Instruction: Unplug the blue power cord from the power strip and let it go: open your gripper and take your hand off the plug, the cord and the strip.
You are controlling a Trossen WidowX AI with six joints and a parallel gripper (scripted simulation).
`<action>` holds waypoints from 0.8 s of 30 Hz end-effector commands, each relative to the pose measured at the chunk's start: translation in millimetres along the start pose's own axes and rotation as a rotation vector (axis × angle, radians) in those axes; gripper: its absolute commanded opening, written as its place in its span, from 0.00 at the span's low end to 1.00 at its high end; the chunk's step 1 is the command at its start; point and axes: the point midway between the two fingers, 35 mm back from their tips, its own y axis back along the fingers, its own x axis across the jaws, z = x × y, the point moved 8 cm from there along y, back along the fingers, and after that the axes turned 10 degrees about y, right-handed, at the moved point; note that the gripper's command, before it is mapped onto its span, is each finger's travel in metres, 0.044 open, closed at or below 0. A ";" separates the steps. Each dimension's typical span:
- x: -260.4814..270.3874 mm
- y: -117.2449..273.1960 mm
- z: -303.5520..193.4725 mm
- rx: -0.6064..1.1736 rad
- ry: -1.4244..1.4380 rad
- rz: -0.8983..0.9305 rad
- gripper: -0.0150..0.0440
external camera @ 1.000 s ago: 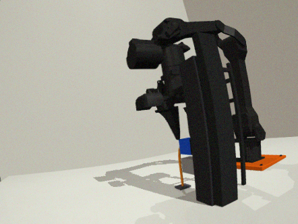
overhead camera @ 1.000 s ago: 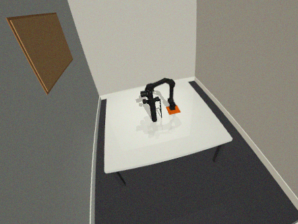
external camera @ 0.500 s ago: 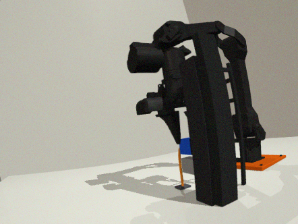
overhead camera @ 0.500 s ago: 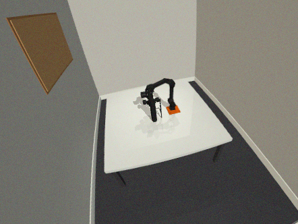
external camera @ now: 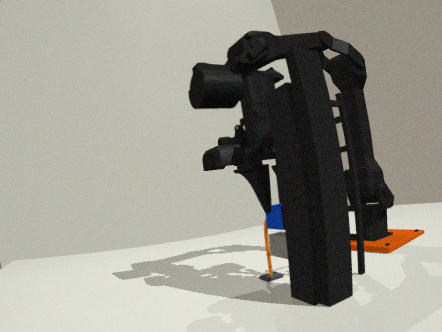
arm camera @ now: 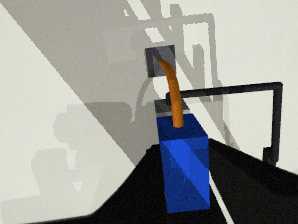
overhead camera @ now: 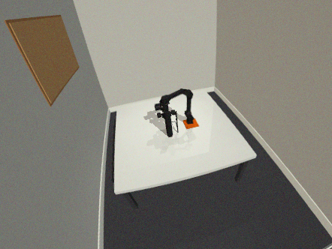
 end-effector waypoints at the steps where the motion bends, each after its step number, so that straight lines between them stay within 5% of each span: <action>1: 0.6 0.2 1.7 -0.001 0.001 0.004 0.25; 24: -4.2 0.5 38.3 -0.002 -0.001 0.002 0.25</action>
